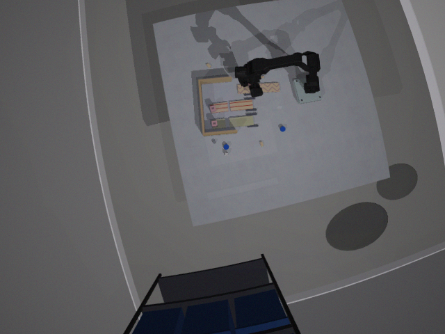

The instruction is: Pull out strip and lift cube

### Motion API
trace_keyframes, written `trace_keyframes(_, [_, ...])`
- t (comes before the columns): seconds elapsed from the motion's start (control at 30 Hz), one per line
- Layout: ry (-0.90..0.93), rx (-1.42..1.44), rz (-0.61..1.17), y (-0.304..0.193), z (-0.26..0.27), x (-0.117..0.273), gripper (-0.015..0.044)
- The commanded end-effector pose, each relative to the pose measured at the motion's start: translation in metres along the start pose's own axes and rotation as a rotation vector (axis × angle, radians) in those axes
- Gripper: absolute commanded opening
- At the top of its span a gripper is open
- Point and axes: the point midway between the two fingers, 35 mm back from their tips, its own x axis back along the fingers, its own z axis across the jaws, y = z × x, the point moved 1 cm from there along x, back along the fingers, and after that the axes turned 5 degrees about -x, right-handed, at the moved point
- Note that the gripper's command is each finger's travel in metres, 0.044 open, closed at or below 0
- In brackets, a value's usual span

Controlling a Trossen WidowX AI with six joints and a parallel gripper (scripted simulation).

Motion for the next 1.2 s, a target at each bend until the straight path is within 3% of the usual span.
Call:
trace_keyframes(0.0, [0.003,-0.003,0.010,-0.013,0.002,-0.001,0.0000])
trace_keyframes(0.4, [0.004,-0.003,0.014,-0.056,0.007,-0.002,0.0000])
trace_keyframes(0.73, [0.004,-0.003,0.014,-0.056,0.007,0.033,0.0000])
trace_keyframes(1.17, [0.004,-0.003,0.014,-0.056,0.007,0.034,0.0000])
